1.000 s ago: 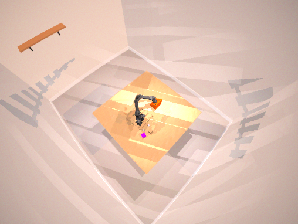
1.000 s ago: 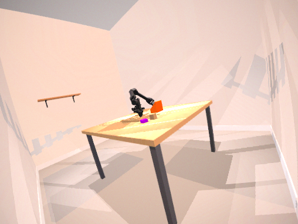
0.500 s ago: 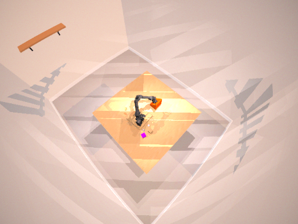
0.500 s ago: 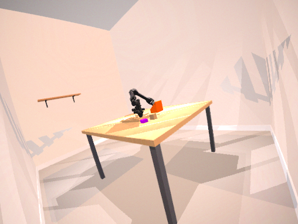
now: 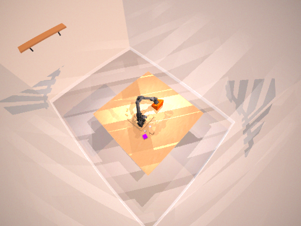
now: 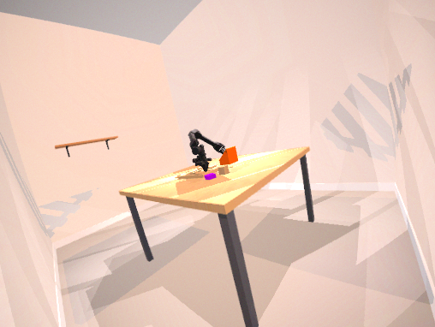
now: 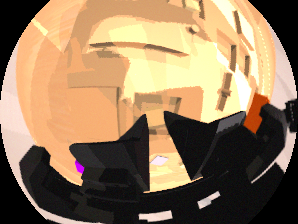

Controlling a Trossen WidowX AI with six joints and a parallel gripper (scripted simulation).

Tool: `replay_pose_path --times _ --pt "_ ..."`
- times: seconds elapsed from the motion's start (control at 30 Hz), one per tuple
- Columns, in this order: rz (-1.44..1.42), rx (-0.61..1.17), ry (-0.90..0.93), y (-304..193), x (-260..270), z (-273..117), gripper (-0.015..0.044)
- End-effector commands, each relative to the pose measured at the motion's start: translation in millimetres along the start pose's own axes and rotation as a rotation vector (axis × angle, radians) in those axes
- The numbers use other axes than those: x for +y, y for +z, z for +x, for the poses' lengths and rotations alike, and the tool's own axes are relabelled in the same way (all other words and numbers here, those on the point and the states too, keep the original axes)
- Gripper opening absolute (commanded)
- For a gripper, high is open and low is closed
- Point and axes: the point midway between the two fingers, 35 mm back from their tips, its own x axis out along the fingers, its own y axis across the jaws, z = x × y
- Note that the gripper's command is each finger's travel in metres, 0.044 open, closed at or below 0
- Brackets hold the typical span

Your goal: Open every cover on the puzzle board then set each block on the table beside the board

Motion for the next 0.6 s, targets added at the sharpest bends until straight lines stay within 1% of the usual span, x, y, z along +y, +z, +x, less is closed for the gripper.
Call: replay_pose_path --times 0.0,0.57 --pt "0.001 0.000 0.001 0.2 0.3 -1.2 0.0080" --pt "-0.002 -0.001 0.000 -0.4 1.3 -23.1 0.0080"
